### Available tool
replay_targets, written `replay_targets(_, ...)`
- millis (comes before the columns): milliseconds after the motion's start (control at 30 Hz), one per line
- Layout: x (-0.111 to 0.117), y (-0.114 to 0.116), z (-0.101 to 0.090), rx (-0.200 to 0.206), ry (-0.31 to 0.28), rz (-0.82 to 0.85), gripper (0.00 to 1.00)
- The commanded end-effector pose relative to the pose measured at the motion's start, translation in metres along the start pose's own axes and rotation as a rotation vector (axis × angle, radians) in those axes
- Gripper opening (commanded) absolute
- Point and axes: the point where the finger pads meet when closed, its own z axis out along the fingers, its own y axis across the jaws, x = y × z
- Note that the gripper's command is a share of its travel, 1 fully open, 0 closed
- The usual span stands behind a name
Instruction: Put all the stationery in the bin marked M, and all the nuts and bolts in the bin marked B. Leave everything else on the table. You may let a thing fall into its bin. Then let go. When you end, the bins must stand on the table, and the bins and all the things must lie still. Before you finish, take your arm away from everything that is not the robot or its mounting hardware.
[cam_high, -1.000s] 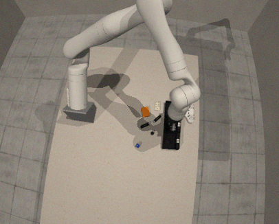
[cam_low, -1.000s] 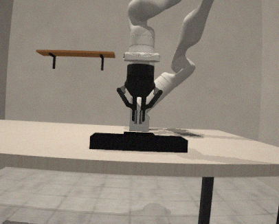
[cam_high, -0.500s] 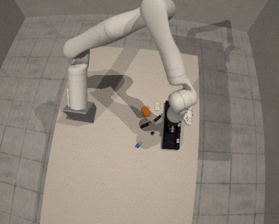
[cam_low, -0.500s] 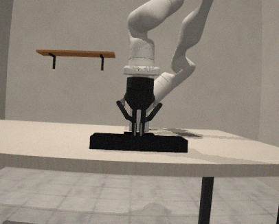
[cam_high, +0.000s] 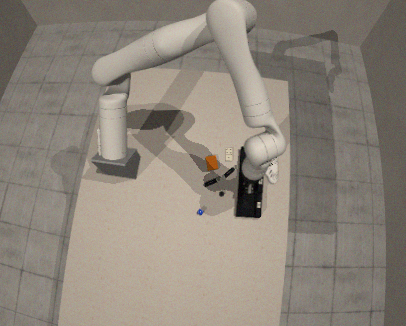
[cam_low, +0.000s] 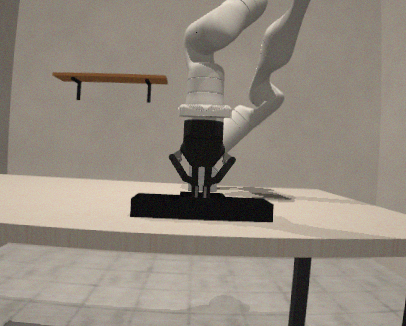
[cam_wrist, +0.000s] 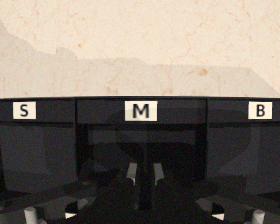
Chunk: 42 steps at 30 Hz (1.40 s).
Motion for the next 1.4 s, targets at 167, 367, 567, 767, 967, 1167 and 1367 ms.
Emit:
replay_targets(167,0.0005,0.0004,-0.0009,-0.001,0.002,0.0,0.09)
replay_targets(367,0.0005,0.0004,-0.0009,-0.001,0.002,0.0,0.09)
replay_targets(567,0.0005,0.0004,-0.0009,-0.001,0.002,0.0,0.09)
replay_targets(767,0.0005,0.0004,-0.0009,-0.001,0.002,0.0,0.09)
replay_targets(967,0.0005,0.0004,-0.0009,-0.001,0.002,0.0,0.09)
replay_targets(1167,0.0005,0.0004,-0.0009,-0.001,0.002,0.0,0.09)
replay_targets(1367,0.0004,0.0004,-0.0061,-0.001,0.002,0.0,0.09)
